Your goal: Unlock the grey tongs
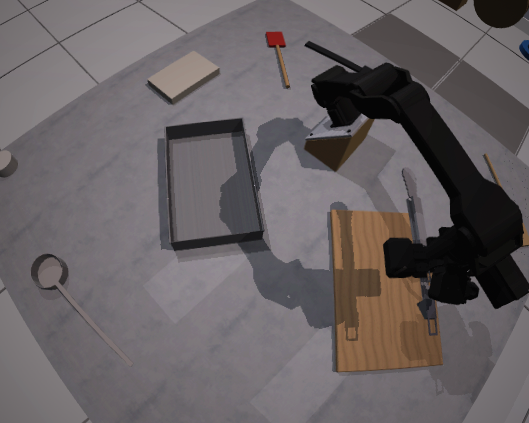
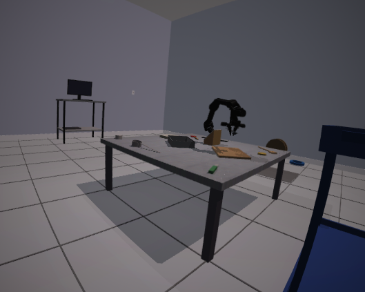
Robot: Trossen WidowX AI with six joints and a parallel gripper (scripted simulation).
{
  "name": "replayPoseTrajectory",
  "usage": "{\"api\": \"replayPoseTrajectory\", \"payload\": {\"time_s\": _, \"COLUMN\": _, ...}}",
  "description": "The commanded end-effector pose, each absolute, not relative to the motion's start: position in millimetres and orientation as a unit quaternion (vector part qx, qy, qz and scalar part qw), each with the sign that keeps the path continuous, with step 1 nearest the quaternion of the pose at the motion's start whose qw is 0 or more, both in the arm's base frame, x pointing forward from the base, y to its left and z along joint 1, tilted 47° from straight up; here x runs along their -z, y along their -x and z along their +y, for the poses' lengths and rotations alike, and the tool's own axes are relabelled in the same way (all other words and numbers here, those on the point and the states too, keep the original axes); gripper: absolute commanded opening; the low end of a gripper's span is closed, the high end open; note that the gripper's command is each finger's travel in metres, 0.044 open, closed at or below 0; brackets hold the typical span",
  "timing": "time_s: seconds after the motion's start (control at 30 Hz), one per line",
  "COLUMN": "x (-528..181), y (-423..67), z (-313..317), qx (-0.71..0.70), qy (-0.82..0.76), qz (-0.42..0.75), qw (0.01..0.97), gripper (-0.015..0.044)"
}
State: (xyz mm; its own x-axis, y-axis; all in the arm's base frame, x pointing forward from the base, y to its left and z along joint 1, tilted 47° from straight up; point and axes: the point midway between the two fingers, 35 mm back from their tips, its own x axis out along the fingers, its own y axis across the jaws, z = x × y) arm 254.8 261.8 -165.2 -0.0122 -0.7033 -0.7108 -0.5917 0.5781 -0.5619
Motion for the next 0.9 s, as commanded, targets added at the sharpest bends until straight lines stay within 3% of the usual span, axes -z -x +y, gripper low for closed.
{"api": "replayPoseTrajectory", "payload": {"time_s": 0.0, "x": 171, "y": -256, "z": 256, "qx": 0.052, "qy": 0.459, "qz": 0.709, "qw": 0.533, "gripper": -0.015}}
{"api": "replayPoseTrajectory", "payload": {"time_s": 0.87, "x": 202, "y": -257, "z": 226, "qx": 0.053, "qy": 0.459, "qz": 0.709, "qw": 0.533, "gripper": -0.015}}
